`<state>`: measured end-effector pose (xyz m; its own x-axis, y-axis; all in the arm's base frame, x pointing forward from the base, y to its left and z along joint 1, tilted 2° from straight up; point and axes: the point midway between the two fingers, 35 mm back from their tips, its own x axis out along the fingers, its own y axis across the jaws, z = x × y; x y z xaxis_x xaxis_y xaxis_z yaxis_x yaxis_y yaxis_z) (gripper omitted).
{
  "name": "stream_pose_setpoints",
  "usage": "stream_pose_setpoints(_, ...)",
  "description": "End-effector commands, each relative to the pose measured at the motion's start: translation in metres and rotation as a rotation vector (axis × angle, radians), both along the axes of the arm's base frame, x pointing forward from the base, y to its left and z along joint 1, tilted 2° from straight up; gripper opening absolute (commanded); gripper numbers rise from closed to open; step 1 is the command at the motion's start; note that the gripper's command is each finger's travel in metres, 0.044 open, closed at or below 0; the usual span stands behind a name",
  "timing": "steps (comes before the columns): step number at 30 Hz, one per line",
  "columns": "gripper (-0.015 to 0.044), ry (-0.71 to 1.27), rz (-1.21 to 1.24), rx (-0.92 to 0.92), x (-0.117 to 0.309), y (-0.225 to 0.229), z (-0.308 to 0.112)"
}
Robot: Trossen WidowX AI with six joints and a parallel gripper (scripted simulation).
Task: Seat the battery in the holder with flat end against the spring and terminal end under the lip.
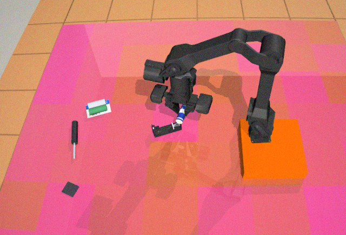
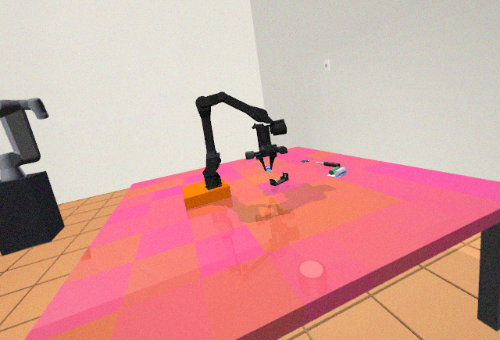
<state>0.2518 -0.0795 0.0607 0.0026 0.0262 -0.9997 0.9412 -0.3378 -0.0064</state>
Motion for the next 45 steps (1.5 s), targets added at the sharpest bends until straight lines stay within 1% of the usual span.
stream_pose_setpoints(1,0.0078,0.005,-0.195,0.004,0.013,0.001,0.003)
stream_pose_setpoints(13,0.0078,0.021,-0.746,0.007,0.045,0.006,0.008)
stream_pose_setpoints(18,0.0078,0.025,-0.931,0.008,0.055,0.009,0.009)
stream_pose_setpoints(27,0.0078,0.017,-0.951,0.011,0.056,0.009,0.007)
stream_pose_setpoints(45,0.0078,-0.15,-0.945,0.169,0.062,0.011,-0.029)
